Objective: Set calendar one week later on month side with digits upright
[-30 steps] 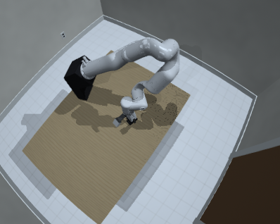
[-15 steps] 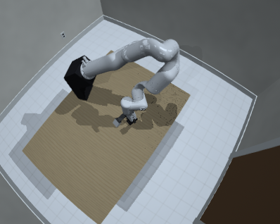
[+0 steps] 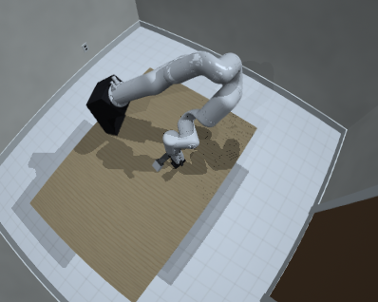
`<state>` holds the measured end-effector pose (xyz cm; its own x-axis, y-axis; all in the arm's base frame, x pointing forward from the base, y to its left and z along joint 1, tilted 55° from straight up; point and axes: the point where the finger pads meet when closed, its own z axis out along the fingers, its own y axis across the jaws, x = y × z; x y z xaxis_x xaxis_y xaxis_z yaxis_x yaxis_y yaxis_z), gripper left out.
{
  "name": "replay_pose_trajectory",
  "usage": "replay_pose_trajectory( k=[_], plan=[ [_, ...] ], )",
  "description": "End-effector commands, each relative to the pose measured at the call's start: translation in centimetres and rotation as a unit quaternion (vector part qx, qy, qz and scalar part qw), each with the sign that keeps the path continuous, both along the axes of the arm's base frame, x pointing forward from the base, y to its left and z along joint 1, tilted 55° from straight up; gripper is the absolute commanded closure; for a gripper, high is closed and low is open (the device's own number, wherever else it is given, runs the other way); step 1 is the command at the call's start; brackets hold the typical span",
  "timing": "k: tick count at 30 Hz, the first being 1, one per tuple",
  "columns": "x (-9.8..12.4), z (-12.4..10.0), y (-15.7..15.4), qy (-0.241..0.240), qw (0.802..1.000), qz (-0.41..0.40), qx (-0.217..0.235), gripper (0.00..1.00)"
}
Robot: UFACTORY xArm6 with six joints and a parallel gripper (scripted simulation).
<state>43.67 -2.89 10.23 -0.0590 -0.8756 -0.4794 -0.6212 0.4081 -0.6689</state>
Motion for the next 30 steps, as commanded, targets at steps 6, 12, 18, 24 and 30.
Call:
replay_pose_trajectory(
  k=[6,12,18,24,30],
  plan=[
    [-0.01,0.02,-0.03,0.0,1.0,0.0,0.0,0.73],
    [0.02,0.0,-0.02,0.0,1.0,0.0,0.0,0.73],
    [0.11,-0.06,0.01,0.0,1.0,0.0,0.0,0.73],
    [0.37,-0.25,0.1,0.0,1.0,0.0,0.0,0.73],
    [0.77,-0.54,0.23,0.0,1.0,0.0,0.0,0.73]
  ],
)
